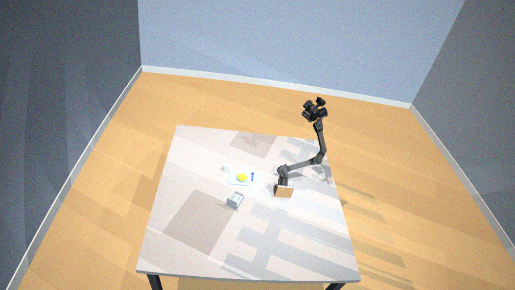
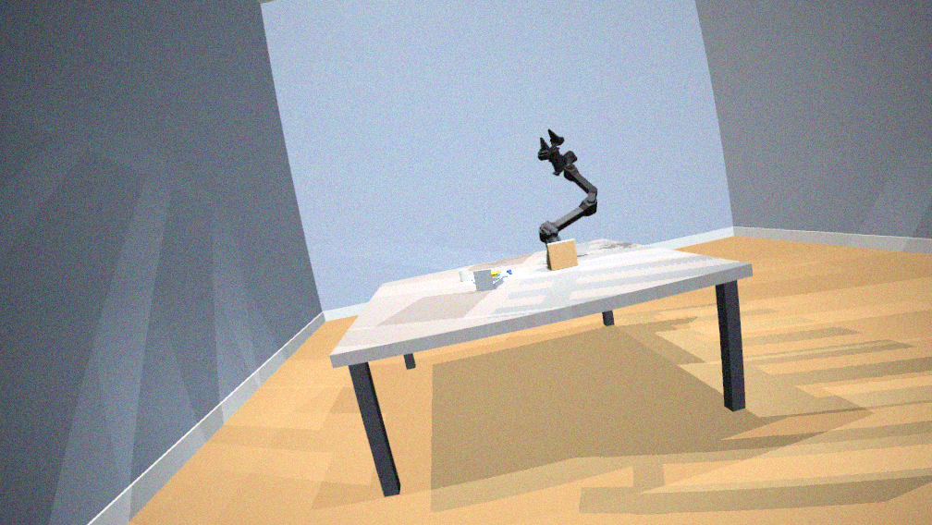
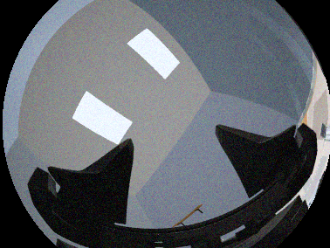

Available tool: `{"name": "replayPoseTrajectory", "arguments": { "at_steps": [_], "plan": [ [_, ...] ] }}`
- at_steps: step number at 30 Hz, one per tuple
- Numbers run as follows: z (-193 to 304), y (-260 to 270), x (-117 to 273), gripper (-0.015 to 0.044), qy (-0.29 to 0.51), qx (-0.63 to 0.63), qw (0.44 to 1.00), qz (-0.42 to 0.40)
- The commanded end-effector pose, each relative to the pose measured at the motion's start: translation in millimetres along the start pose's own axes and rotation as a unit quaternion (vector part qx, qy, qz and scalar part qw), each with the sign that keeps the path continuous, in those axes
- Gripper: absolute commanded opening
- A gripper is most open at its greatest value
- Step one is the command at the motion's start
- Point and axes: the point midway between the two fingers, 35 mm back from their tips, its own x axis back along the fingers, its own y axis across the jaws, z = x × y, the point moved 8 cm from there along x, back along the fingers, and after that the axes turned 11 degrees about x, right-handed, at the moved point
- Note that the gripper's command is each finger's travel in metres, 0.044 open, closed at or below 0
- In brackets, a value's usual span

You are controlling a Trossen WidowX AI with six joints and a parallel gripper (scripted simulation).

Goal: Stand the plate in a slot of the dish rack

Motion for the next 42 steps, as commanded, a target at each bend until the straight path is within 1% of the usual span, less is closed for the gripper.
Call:
{"name": "replayPoseTrajectory", "arguments": {
  "at_steps": [1,10,15,22,32,42],
  "plan": [
    [-22,-19,-6,0.0400,-0.028,-0.009,0.999,0.015],
    [-57,-59,-17,0.0400,-0.081,-0.012,0.995,0.056],
    [-75,-84,-20,0.0400,-0.123,-0.039,0.988,0.089],
    [-99,-124,-27,0.0400,-0.156,-0.056,0.976,0.143],
    [-125,-185,-33,0.0400,-0.188,-0.074,0.951,0.234],
    [-140,-247,-35,0.0400,-0.199,-0.083,0.917,0.335]
  ]
}}
